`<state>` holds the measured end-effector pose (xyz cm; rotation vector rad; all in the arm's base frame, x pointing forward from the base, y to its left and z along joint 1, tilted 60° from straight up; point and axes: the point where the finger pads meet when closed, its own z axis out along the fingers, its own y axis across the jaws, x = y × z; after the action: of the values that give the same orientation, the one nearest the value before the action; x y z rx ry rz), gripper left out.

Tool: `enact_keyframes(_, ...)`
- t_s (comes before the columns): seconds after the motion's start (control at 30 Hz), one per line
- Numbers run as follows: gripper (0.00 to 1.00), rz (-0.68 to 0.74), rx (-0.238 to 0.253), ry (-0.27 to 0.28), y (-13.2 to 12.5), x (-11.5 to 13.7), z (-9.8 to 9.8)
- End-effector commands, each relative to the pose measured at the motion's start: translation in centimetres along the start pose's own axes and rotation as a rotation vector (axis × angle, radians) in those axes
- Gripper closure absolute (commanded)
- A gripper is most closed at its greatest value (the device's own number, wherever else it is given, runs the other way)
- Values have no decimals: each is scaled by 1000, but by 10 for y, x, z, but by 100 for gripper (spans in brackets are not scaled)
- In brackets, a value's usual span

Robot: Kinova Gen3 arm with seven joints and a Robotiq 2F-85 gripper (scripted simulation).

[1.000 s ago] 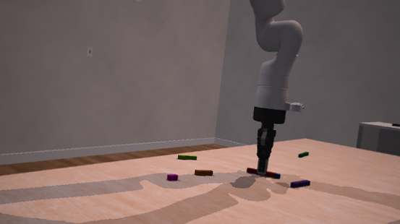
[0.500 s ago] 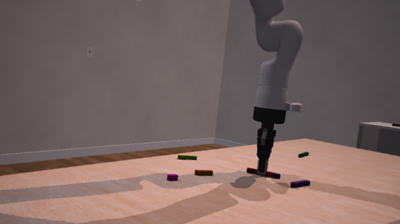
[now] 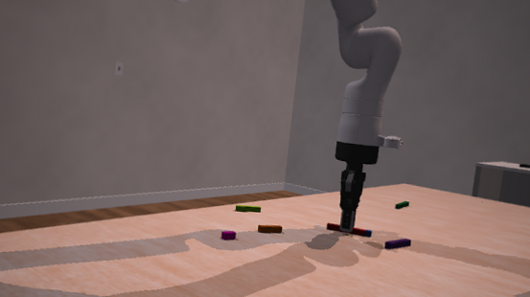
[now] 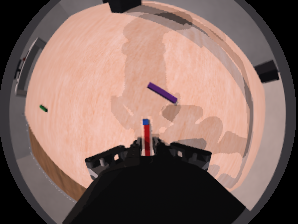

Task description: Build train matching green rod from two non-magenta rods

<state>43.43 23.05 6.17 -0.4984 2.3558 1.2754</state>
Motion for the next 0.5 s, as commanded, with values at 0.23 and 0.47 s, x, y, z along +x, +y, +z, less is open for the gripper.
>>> enact_keyframes(0.23, 76, -2, 6, -3, -2, -1, 1)
enact_keyframes(0.47, 76, 4, 6, -3, -2, -1, -5)
